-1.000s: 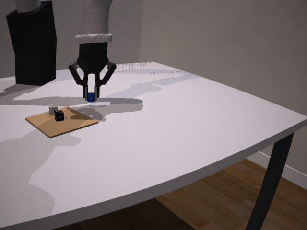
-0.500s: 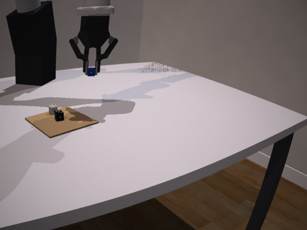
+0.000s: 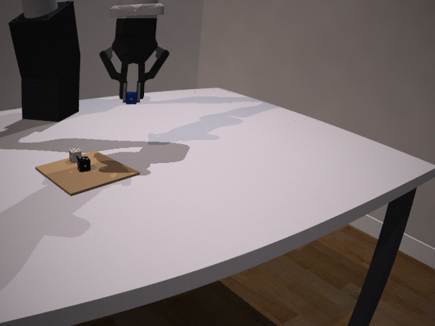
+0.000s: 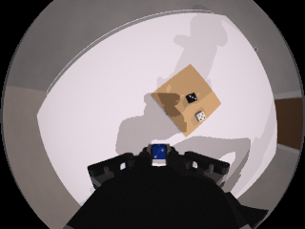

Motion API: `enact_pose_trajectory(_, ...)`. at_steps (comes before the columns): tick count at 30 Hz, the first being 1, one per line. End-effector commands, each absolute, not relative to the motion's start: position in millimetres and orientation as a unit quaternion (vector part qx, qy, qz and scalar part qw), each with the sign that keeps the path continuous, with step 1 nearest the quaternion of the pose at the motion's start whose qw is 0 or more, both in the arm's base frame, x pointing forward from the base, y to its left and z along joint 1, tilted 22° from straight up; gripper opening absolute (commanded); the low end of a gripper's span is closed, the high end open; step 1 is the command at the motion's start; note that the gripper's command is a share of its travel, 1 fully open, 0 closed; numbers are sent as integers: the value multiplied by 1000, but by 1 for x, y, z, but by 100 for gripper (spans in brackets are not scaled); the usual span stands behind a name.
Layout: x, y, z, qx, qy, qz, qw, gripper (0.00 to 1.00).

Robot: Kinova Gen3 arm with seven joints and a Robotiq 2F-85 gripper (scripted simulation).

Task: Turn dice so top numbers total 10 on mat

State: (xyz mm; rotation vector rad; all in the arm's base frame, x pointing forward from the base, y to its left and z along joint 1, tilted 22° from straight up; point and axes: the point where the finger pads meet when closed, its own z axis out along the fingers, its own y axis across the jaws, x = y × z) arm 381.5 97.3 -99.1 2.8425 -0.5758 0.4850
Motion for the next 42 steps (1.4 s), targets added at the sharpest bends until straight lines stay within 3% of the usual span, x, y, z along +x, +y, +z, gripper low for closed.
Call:
enact_pose_trajectory(1,388,95,-95,964,-185,164,100,15)
enact_pose_trajectory(17,472,10,-43,981,11,141,130,15)
enact_pose_trajectory(42,478,-2,-40,981,28,138,136,15)
